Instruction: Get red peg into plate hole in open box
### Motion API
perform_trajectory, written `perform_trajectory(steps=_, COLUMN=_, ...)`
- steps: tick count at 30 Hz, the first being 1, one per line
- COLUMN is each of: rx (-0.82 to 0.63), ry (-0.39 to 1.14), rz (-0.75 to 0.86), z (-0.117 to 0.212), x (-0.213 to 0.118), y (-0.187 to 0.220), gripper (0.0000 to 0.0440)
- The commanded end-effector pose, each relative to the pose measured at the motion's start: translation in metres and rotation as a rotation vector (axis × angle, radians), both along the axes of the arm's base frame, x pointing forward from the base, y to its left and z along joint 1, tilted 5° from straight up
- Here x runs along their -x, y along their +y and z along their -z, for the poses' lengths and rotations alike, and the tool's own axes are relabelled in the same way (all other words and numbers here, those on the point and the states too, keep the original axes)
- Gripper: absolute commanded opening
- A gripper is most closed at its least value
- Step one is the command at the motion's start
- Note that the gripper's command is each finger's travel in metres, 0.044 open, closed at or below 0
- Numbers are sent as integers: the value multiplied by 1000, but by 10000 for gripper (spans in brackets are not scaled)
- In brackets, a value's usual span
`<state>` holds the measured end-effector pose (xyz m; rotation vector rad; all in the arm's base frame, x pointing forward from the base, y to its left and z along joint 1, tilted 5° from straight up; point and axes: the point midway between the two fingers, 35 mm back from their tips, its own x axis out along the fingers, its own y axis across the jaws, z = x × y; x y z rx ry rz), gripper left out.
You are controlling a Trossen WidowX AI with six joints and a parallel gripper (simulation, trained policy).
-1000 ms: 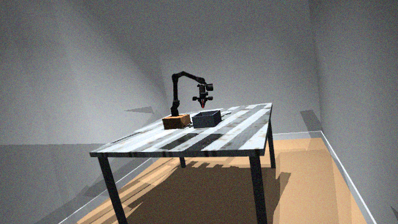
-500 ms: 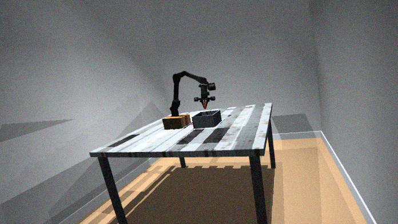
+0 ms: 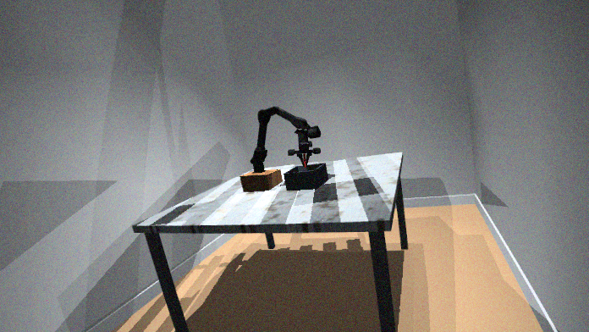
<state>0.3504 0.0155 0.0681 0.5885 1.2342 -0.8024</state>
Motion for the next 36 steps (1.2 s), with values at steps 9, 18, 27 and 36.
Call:
perform_trajectory(steps=9, rx=-68, ry=66, rz=-107, z=36, x=-6, y=-11, gripper=52)
perform_trajectory(steps=18, rx=-97, ry=84, rz=-149, z=43, x=-18, y=-20, gripper=188)
perform_trajectory(steps=27, rx=-161, ry=67, rz=-143, z=27, x=-47, y=-24, gripper=415)
perform_trajectory(steps=36, rx=-234, ry=2, rz=-173, z=8, x=-83, y=-17, gripper=440)
